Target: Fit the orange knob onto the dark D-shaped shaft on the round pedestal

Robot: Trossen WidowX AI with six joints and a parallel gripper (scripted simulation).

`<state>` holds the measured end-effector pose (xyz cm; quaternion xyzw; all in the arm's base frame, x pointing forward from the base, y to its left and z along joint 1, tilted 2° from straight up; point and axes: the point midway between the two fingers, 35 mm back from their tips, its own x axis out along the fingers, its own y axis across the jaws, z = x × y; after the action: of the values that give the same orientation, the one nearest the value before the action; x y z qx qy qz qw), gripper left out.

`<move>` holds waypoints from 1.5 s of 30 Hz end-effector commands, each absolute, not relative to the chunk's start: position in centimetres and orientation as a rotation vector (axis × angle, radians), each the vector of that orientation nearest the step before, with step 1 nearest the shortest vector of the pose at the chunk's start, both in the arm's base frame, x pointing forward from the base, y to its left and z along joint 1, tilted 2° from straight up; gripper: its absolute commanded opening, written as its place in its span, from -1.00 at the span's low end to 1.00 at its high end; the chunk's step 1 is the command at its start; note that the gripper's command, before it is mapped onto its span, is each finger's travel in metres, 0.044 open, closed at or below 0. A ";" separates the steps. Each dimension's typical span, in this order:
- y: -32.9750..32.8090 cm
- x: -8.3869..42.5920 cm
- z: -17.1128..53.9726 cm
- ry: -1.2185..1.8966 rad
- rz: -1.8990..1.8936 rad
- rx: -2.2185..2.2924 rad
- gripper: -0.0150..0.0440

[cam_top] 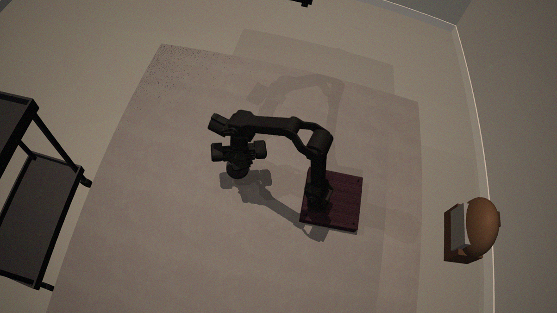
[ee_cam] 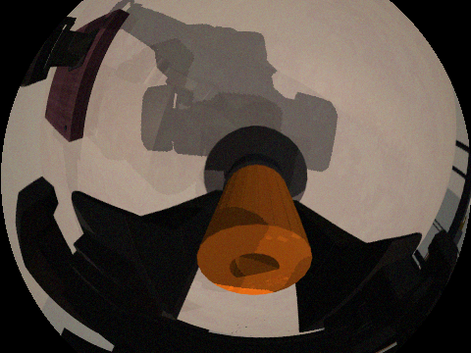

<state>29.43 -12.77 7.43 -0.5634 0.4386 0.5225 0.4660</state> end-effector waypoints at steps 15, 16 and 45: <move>-12.8 29.4 7.4 1.077 1.283 -1.383 0.13; -12.8 29.4 7.4 1.077 1.283 -1.383 0.22; -12.9 29.0 17.0 1.077 1.282 -1.384 1.00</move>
<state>29.11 -12.91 16.78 -0.5681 0.4381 0.5155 0.4685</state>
